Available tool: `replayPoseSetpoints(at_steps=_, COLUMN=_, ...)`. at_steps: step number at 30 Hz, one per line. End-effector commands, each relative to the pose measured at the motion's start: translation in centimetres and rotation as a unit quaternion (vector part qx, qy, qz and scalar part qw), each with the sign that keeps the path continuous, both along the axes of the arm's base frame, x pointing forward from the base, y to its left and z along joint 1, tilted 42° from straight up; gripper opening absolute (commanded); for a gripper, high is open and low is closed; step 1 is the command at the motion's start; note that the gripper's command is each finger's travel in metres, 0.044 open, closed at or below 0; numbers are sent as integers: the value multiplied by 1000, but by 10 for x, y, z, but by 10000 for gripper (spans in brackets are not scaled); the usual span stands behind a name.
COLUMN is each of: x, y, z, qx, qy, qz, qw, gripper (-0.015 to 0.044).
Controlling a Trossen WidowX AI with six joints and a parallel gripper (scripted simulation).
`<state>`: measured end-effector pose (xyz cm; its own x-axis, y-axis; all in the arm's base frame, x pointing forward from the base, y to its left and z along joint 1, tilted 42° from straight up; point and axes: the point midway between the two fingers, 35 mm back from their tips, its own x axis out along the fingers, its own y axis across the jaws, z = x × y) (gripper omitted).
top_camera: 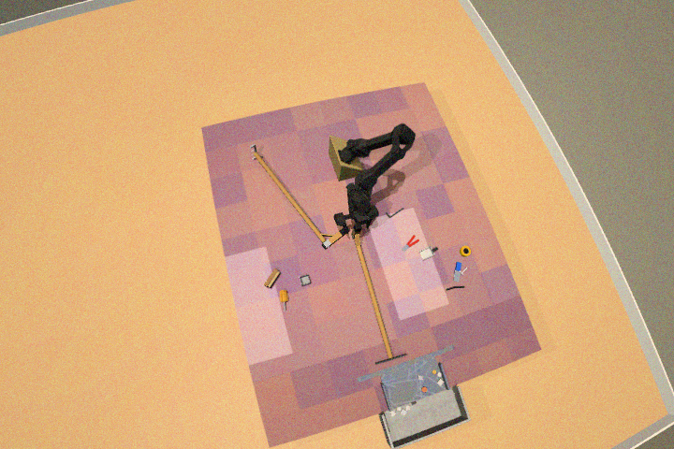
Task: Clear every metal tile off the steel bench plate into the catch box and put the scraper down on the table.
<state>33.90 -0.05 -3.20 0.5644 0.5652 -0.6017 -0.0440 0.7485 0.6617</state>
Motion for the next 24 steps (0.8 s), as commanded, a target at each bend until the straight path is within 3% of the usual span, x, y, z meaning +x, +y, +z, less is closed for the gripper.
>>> replayPoseSetpoints(at_steps=1, x=5, y=4, z=-6, qx=2, qy=2, qz=-3, qw=1000, gripper=440)
replayPoseSetpoints(at_steps=10, x=11, y=13, z=-13, qx=3, qy=0, qz=-4, qw=1000, gripper=440)
replayPoseSetpoints(at_steps=23, x=8, y=11, z=-9, qx=2, qy=-1, qz=0, qw=1000, gripper=99)
replayPoseSetpoints(at_steps=24, x=8, y=11, z=-9, qx=2, qy=-1, qz=0, qw=1000, gripper=92)
